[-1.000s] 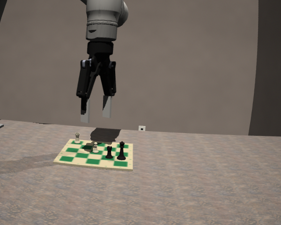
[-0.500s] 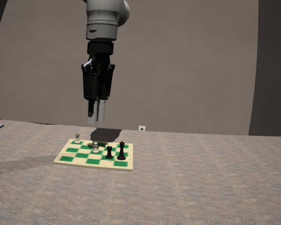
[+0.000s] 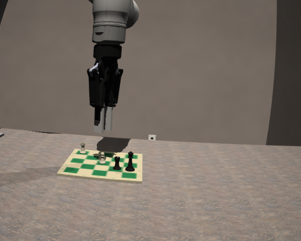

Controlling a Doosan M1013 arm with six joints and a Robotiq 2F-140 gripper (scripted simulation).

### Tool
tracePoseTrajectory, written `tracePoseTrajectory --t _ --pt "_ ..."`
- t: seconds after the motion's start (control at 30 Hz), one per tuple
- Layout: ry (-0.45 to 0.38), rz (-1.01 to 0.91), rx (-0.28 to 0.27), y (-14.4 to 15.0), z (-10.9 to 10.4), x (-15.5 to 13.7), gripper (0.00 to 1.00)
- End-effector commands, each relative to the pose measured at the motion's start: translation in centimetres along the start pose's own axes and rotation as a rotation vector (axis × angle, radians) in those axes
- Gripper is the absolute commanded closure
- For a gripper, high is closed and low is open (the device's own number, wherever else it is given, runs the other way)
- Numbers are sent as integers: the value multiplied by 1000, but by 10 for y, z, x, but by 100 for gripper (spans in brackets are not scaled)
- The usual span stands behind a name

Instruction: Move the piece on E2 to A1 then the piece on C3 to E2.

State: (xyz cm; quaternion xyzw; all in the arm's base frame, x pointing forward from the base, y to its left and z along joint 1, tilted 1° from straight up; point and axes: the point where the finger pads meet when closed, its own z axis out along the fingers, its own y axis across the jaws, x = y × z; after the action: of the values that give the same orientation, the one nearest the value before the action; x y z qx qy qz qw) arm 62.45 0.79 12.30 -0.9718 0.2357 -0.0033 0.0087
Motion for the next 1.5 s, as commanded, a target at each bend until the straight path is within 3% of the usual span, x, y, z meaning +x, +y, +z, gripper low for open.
tracePoseTrajectory --t 0.0,0.57,1.47 --pt "0 0 0 0 0 0 80" --pt "0 0 0 0 8 0 80" --pt "0 0 0 0 44 0 80"
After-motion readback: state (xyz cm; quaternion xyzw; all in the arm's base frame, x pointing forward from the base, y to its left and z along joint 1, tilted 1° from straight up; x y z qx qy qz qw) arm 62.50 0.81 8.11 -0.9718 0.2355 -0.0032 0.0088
